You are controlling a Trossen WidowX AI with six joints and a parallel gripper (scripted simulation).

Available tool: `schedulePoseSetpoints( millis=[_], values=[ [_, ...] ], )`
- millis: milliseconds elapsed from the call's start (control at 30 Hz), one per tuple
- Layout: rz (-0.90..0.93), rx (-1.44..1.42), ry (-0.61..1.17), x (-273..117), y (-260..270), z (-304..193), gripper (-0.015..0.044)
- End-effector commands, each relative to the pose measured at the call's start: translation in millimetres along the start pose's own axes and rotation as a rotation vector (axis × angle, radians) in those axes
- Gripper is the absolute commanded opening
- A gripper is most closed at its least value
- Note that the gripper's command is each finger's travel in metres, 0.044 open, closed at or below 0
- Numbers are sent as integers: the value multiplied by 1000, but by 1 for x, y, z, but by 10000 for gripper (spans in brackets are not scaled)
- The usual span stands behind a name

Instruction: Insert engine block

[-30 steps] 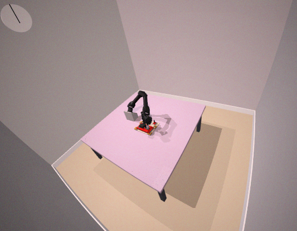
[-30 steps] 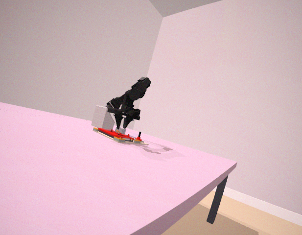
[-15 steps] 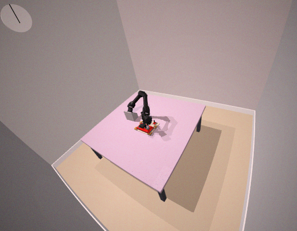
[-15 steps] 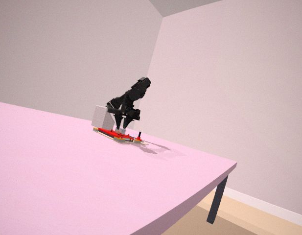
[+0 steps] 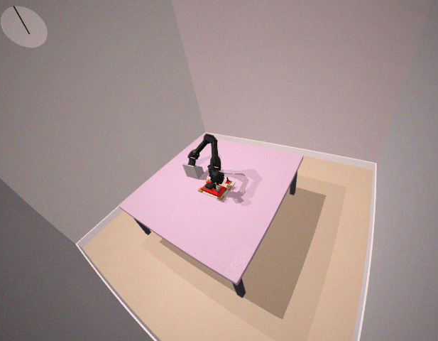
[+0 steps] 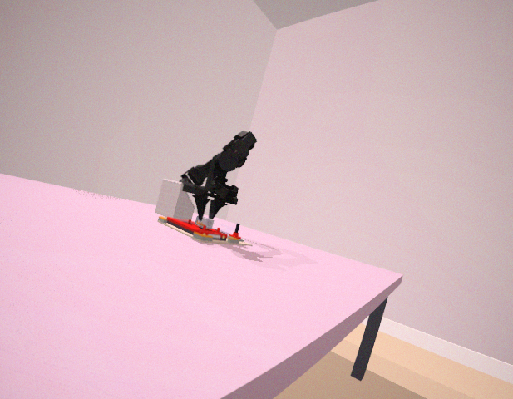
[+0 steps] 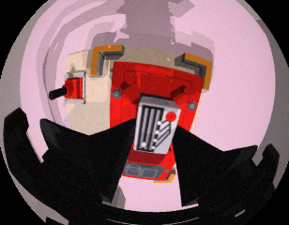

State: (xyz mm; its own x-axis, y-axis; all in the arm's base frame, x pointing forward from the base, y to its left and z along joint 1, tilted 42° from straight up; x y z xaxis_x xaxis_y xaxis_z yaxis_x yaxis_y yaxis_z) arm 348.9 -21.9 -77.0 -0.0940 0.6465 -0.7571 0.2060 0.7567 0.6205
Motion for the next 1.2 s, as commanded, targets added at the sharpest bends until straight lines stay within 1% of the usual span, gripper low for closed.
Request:
schedulePoseSetpoints(
  millis=[0,1167],
  values=[
    [4,4,0,1,0,0,160],
    [5,4,0,4,0,0,160]
  ],
)
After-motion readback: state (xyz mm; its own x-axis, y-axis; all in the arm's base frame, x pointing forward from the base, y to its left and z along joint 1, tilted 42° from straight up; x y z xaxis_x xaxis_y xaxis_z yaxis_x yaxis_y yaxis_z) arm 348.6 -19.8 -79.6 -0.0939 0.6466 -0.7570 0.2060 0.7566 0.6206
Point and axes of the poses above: the point midway between the two fingers, 35 mm back from their tips, its own x axis out along the fingers, its own y axis across the jaws, z = x × y, the point moved 3 cm from there along -x, back along the fingers, and after that the axes turned 15 degrees about x, right-handed, at the moved point
